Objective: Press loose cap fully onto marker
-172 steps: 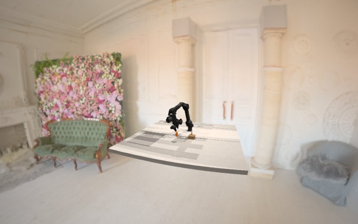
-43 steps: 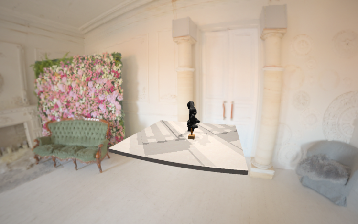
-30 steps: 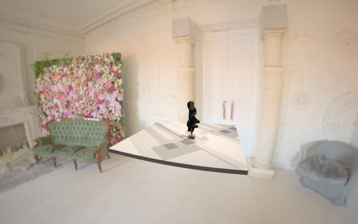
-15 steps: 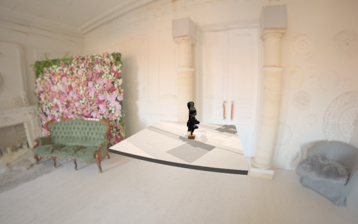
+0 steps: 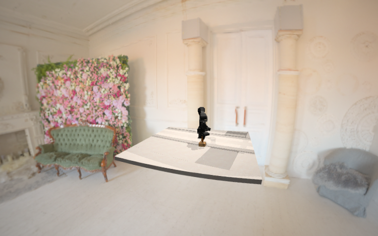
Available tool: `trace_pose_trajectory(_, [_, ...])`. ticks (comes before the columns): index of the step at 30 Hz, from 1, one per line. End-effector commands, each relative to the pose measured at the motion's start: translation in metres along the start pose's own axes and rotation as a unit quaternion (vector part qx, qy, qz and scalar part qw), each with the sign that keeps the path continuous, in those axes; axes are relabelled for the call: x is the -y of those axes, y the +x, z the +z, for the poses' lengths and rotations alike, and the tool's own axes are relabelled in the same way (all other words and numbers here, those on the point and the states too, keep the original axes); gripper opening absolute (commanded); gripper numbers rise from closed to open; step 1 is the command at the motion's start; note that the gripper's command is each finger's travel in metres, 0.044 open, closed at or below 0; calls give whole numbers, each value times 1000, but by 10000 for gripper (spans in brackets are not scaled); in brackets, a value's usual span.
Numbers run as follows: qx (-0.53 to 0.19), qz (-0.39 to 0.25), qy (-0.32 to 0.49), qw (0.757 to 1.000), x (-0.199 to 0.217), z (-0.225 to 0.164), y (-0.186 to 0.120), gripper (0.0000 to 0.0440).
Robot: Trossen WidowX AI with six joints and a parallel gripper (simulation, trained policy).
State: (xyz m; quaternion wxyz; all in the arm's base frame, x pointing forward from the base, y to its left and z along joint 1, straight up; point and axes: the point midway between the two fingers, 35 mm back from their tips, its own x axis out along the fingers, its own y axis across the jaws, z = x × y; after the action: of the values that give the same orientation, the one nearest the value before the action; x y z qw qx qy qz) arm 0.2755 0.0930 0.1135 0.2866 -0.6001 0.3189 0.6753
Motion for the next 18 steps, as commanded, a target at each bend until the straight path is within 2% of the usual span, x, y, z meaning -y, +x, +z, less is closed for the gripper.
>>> trace_pose_trajectory(1, [8,28,-7,1000,-5,0,19,111])
trace_pose_trajectory(15, [1,22,-21,1000,-4,-2,22,135])
trace_pose_trajectory(18, [3,23,-29,999,-6,-1,23,151])
